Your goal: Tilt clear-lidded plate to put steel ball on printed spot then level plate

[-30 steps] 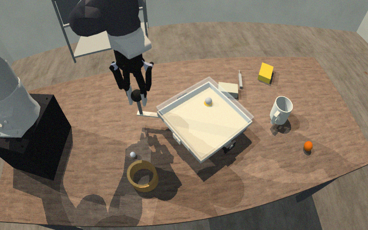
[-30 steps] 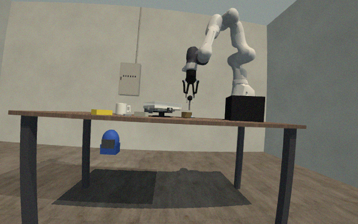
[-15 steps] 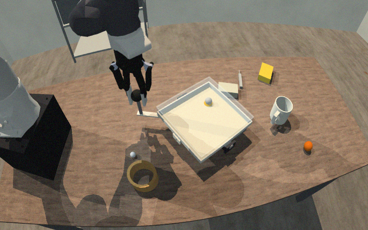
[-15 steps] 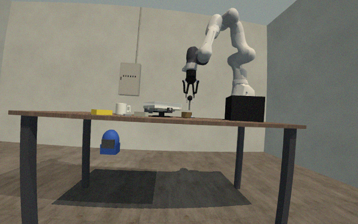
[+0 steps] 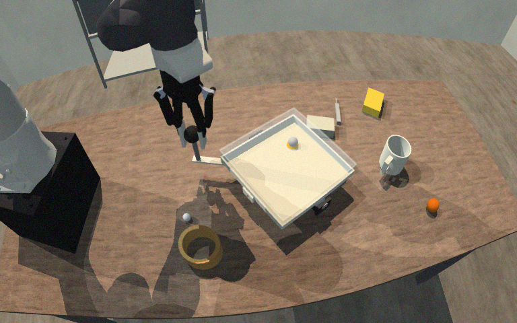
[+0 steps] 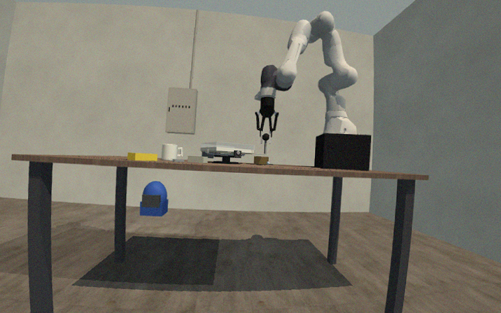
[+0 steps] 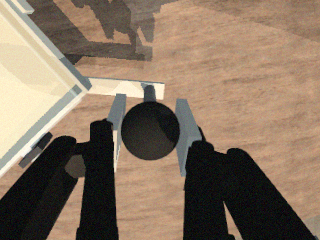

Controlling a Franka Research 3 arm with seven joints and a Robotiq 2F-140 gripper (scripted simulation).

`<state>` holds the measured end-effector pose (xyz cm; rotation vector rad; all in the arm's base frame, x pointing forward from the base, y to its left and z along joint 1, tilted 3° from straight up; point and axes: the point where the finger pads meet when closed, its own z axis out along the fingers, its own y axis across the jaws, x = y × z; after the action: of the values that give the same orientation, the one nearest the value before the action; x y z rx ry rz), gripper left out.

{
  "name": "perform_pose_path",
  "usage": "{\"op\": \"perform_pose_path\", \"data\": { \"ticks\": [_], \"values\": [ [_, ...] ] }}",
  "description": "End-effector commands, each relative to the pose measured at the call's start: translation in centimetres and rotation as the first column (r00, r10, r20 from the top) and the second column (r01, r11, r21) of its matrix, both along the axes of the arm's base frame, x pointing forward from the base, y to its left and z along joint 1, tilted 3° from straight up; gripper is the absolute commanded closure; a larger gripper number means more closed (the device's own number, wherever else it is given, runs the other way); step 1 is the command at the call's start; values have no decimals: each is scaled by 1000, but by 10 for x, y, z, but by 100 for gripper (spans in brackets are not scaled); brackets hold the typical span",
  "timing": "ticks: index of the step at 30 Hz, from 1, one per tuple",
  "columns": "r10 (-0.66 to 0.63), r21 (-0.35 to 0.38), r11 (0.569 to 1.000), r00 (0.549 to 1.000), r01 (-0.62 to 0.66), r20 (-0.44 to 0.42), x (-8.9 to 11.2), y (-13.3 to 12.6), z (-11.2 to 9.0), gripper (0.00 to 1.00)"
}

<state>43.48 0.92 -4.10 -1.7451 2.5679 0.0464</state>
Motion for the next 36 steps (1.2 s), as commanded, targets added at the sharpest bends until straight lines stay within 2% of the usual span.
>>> {"op": "perform_pose_path", "data": {
  "ticks": [1,2,36],
  "values": [
    [1,0,1000,1000,-1,3,2,0,1,100],
    [1,0,1000,1000,-1,3,2,0,1,64],
    [1,0,1000,1000,-1,3,2,0,1,64]
  ]
}}
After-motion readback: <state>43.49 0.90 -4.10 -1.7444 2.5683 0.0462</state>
